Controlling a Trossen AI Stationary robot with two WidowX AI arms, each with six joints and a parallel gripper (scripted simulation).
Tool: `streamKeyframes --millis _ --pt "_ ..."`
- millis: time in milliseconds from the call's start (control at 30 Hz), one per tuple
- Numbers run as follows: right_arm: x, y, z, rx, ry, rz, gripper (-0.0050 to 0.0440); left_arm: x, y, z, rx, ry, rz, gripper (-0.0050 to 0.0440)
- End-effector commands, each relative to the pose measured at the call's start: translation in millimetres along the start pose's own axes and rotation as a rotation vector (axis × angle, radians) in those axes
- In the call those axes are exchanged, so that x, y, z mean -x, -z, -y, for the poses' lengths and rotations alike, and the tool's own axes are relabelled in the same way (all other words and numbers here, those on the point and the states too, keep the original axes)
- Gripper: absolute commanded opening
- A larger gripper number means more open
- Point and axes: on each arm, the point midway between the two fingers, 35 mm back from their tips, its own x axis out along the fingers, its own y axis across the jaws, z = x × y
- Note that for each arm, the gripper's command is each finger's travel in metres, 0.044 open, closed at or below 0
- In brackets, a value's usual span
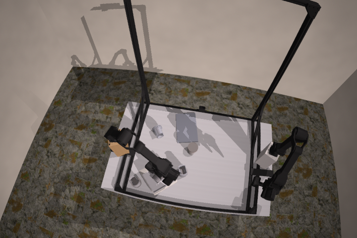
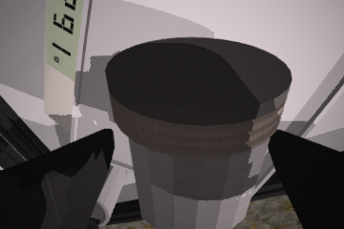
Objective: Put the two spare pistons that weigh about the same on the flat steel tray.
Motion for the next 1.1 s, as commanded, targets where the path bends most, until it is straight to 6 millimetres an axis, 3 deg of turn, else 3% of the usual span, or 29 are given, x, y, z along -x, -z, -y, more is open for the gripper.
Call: streamKeyframes --millis 0,167,1067 --pt "-1 0 0 0.004 -0.001 -0.004 0.0378 0 0 0 -0.001 0.002 0.000 0.0440" --pt "-1 0 0 0.004 -0.001 -0.004 0.0378 0 0 0 -0.001 0.002 0.000 0.0440" --pt "40 0 0 0.004 -0.001 -0.004 0.0378 0 0 0 -0.001 0.002 0.000 0.0440"
